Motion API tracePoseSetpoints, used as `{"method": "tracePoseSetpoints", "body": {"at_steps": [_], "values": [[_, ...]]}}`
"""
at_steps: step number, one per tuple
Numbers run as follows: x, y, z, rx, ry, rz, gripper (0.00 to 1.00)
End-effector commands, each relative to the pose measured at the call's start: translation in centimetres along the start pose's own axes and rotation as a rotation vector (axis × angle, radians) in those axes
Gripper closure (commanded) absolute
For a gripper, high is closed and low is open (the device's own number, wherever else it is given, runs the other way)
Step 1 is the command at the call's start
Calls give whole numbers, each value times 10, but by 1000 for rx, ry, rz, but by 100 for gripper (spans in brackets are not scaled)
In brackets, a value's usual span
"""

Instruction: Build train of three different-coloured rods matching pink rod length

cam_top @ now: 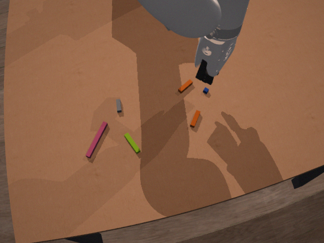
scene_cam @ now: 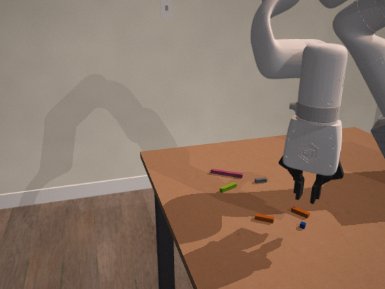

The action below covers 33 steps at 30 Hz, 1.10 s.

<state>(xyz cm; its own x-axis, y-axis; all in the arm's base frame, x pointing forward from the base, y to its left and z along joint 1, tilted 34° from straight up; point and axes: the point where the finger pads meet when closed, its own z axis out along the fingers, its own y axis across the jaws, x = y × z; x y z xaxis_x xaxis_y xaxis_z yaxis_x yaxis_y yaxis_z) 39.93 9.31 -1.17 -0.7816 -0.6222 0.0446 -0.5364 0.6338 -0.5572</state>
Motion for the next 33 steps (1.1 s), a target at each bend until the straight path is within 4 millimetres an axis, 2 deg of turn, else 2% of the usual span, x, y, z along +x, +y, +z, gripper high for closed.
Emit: {"method": "tracePoseSetpoints", "body": {"at_steps": [1, 15, 33], "values": [[-1, 0, 0, 0, -3, 1, 76], [-1, 0, 11, 1, -3, 1, 76], [-1, 0, 36, 0, -3, 1, 76]]}}
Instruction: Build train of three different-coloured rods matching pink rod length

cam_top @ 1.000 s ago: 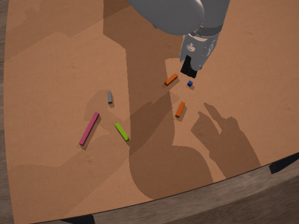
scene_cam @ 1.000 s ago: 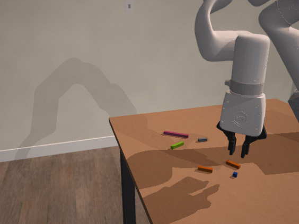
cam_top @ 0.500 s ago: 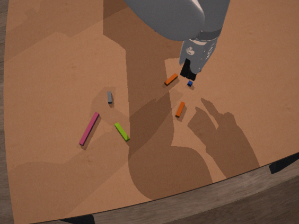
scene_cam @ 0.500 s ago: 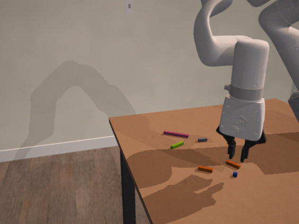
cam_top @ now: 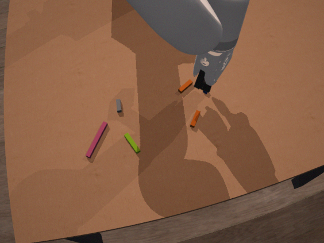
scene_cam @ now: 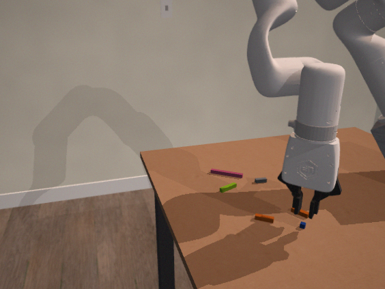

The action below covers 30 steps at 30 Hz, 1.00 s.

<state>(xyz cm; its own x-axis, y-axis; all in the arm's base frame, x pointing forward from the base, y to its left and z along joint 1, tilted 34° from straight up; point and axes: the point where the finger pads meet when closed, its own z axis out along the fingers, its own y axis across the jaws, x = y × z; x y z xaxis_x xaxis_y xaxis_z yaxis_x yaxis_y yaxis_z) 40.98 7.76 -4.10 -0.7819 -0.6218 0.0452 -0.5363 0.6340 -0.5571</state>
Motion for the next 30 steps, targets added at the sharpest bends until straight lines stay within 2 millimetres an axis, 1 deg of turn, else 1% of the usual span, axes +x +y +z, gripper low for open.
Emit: {"method": "tracePoseSetpoints", "body": {"at_steps": [1, 13, 30], "values": [[-2, 0, 3, 1, -4, 1, 76], [-2, 0, 15, 1, -4, 1, 76], [-2, 0, 17, 1, -4, 1, 76]]}}
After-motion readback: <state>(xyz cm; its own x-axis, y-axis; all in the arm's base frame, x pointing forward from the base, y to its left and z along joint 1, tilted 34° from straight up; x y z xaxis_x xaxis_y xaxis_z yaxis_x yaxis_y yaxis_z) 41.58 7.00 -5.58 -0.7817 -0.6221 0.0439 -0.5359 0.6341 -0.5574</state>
